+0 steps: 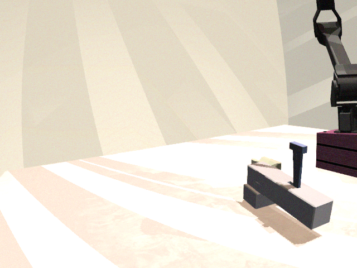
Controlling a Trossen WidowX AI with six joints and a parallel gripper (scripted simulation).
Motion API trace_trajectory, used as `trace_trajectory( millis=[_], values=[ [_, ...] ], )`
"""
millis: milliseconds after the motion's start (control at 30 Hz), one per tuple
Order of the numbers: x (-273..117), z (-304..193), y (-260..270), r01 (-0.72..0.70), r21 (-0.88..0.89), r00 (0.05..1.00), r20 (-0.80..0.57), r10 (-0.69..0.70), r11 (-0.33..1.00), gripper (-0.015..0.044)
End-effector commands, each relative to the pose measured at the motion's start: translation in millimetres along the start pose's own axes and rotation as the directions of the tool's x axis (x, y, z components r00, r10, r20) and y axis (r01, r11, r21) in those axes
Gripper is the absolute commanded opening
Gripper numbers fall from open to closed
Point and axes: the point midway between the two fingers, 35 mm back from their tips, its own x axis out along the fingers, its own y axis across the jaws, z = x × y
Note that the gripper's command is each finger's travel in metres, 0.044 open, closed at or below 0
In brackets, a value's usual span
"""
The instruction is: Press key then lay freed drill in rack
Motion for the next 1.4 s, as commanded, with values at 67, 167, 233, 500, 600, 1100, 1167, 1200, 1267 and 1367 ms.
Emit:
trace_trajectory(
  millis=[67, 167, 233, 500, 600, 1100, 1167, 1200, 1267, 1367],
  values=[
    [0.0, 0.0, 0.0, 0.0, 0.0, 1.0, 0.0, 0.0, 1.0, 0.0321],
    [0.0, 0.0, 0.0, 0.0, 0.0, 1.0, 0.0, 0.0, 1.0, 0.0243],
    [0.0, 0.0, 0.0, 0.0, 0.0, 1.0, 0.0, 0.0, 1.0, 0.019],
    [4.3, -28.4, 109.9, -0.198, 0.647, 0.944, -0.077, 0.321, 0.736, 0.0],
    [-4.1, -33.3, 161.5, -0.185, 0.855, 0.879, -0.076, 0.47, 0.484, 0.0],
    [-127.6, 20.0, 370.2, 0.708, 0.591, 0.281, 0.267, 0.922, -0.387, 0.0],
    [-149.6, 34.6, 386.4, 0.824, 0.455, 0.19, 0.34, 0.921, -0.338, 0.0],
    [-160.8, 42.3, 393.3, 0.872, 0.387, 0.145, 0.378, 0.914, -0.299, 0.0],
    [-183.3, 58.6, 404.7, 0.948, 0.255, 0.056, 0.456, 0.888, -0.19, 0.0],
    [-216.9, 84.4, 415.8, 0.996, 0.085, -0.074, 0.571, 0.818, 0.031, 0.0]
  ],
)
